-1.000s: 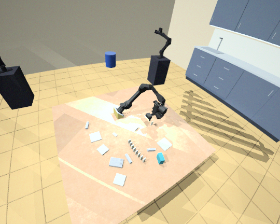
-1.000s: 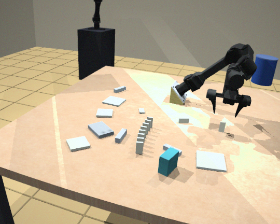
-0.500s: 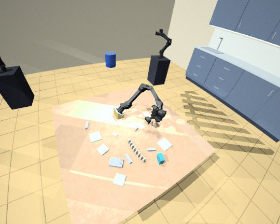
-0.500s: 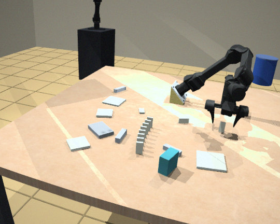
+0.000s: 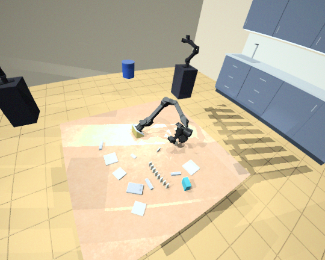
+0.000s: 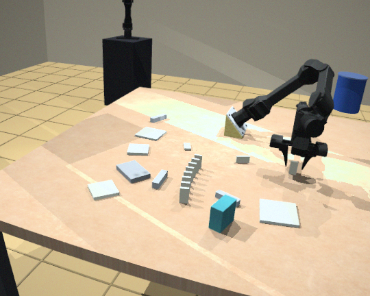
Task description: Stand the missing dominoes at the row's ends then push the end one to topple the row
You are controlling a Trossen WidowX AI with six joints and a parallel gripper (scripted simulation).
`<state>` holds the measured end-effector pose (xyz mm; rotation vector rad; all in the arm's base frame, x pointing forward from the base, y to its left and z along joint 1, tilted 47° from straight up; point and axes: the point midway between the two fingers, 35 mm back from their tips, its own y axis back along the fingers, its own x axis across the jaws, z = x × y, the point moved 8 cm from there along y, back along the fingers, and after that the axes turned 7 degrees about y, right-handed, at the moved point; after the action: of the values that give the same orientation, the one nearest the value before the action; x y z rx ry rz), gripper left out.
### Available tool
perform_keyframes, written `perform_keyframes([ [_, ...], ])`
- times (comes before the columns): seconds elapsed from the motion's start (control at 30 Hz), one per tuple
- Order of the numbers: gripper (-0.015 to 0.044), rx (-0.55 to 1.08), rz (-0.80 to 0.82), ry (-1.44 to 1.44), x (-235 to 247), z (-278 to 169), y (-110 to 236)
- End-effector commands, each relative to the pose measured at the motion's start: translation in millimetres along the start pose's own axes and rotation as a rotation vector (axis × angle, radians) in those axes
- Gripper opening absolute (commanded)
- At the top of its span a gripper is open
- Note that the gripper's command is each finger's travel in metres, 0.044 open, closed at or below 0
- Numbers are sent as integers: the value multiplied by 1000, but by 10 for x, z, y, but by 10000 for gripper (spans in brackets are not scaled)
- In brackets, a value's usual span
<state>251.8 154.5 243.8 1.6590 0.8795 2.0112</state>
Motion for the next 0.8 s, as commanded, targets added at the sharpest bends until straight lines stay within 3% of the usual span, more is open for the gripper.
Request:
perform_keyframes([
  [0.0,151,0,-5,-4,-8,-2,-7],
  [0.07,107,0,-5,-4,-8,-2,-7],
  [0.4,107,-3,-6,-6,-9,2,21],
  [0.67,107,-134,-12,-106,5,-126,1236],
  [0.77,107,-147,-12,-115,15,-163,1335],
])
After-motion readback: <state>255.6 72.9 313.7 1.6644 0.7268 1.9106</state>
